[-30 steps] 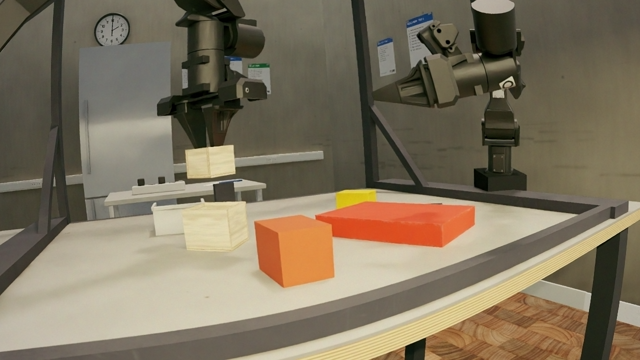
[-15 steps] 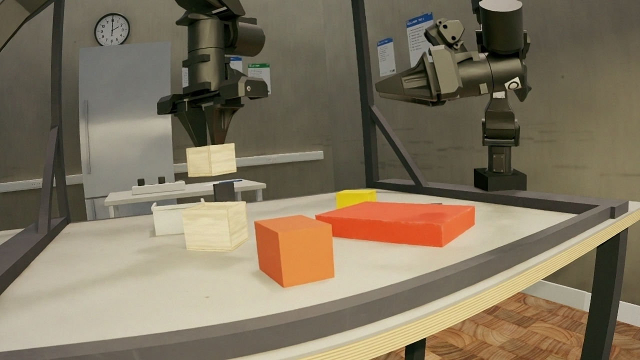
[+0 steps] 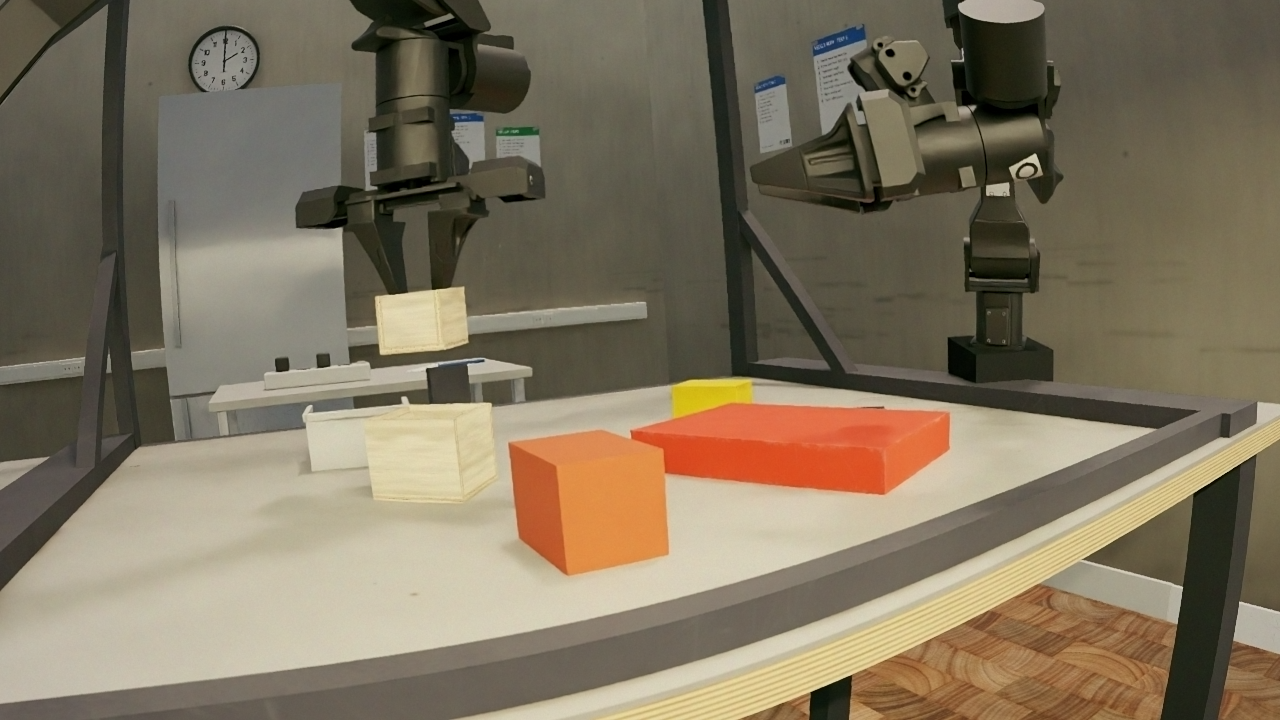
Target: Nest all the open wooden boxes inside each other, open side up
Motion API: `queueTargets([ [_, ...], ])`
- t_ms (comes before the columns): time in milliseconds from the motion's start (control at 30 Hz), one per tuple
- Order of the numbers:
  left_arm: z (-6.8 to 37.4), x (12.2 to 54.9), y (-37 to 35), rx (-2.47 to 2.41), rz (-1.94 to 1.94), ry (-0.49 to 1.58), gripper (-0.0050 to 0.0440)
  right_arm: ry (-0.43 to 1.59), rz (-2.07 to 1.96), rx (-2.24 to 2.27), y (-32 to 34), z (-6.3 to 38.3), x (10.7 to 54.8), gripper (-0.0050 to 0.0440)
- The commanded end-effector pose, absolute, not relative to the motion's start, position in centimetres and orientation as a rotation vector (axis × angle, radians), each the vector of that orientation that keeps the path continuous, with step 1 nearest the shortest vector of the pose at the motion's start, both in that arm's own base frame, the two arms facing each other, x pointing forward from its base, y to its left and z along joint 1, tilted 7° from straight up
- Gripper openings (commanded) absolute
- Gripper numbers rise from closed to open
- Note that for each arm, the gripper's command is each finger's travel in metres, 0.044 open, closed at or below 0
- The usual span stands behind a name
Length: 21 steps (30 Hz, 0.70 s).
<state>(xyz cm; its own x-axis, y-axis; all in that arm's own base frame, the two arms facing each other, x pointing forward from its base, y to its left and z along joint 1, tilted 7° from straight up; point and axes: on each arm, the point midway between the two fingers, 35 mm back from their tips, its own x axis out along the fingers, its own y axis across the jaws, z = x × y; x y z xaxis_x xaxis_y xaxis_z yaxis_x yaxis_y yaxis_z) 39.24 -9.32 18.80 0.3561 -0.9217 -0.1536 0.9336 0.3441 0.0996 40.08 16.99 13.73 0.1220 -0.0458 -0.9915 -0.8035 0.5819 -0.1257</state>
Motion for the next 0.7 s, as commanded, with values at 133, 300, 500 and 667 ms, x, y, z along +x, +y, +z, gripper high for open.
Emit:
queueTargets([
  [133,19.55,39.24,-9.29,0.199,-1.206,0.052,0.0400,1.266,0.819,-0.983,17.38,14.36,40.24,0.0207],
  [300,19.55,39.24,-9.29,0.199,-1.206,0.052,0.0400,1.203,0.942,-1.121,17.48,14.47,40.29,0.0207],
  [500,19.55,39.24,-9.29,0.199,-1.206,0.052,0.0400,1.119,1.088,-1.285,17.55,14.55,40.30,0.0207],
  [667,19.55,39.24,-9.29,0.199,-1.206,0.052,0.0400,1.103,1.170,-1.367,17.36,13.58,40.24,0.0207],
])
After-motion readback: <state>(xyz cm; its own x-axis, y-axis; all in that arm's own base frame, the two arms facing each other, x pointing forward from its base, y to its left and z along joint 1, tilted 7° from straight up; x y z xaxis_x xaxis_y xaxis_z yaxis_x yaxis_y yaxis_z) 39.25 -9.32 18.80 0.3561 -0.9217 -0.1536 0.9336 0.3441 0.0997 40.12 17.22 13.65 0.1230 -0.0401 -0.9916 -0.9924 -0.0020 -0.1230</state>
